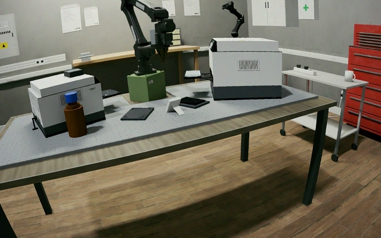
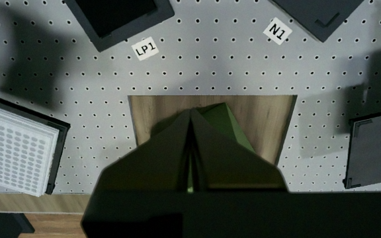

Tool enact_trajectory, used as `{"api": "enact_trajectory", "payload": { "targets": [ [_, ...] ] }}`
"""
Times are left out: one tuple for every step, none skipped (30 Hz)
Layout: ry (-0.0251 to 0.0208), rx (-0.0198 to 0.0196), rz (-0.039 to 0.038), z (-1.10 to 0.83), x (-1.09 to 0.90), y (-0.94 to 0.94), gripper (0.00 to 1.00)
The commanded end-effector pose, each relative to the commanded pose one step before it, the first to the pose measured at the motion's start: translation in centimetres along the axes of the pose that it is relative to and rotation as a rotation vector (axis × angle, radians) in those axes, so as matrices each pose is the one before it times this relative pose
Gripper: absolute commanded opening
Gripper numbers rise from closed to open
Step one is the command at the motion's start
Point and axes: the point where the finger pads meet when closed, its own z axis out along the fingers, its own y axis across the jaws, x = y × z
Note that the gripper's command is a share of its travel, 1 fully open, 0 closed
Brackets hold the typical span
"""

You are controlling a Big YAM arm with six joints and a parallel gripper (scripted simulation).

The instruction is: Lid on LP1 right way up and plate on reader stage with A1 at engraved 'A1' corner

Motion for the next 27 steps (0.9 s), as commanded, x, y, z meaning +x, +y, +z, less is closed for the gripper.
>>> {"api": "enact_trajectory", "payload": {
  "targets": [
    [-0.0088,0.00336,-0.02813,-0.477,0.296,-2.05,0.0],
    [0.00248,0.00613,-0.03393,0.06,0.208,-0.503,0.0],
    [-0.0028,-0.00544,0.00191,-0.098,0.02,-0.303,0.0],
    [-0.00763,-0.00421,0.00162,-0.229,-0.175,-0.306,0.0],
    [-0.01056,-0.00012,0.00139,-0.203,-0.251,-0.384,0.0],
    [-0.00942,0.00021,0.00115,-0.179,-0.223,-0.399,0.0],
    [-0.00731,0.00049,0.00146,-0.132,-0.155,-0.424,0.0],
    [-0.00192,0.00056,0.00153,-0.103,-0.045,-0.432,0.0],
    [0.00223,-0.00149,-0.00362,-0.006,-0.146,0.228,0.0],
    [0.00154,-0.00137,0.00001,-0.02,-0.16,0.282,0.0],
    [0.0,0.0,0.0,0.0,0.0,0.0,0.0],
    [0.0,0.0,0.0,0.0,0.0,0.0,0.0],
    [0.00076,0.00611,0.00708,-0.043,-0.154,0.128,0.0],
    [0.0,0.0,0.0,0.0,0.0,0.0,0.0],
    [0.0,0.0,0.0,0.0,0.0,0.0,0.0],
    [0.0,0.0,0.0,0.0,0.0,0.0,0.0],
    [0.0,0.0,0.0,0.0,0.0,0.0,0.0],
    [0.0,0.0,0.0,0.0,0.0,0.0,0.0],
    [0.0,0.0,0.0,0.0,0.0,0.0,0.0],
    [0.0,0.0,0.0,0.0,0.0,0.0,0.0],
    [0.0,0.0,0.0,0.0,0.0,0.0,0.0],
    [0.0,0.0,0.0,0.0,0.0,0.0,0.0],
    [0.0,0.0,0.0,0.0,0.0,0.0,0.0],
    [0.0,0.0,0.0,0.0,0.0,0.0,0.0],
    [0.0,0.0,0.0,0.0,0.0,0.0,0.0],
    [0.0,0.0,0.0,0.0,0.0,0.0,0.0],
    [0.0,0.0,0.0,0.0,0.0,0.0,0.0]
  ]
}}
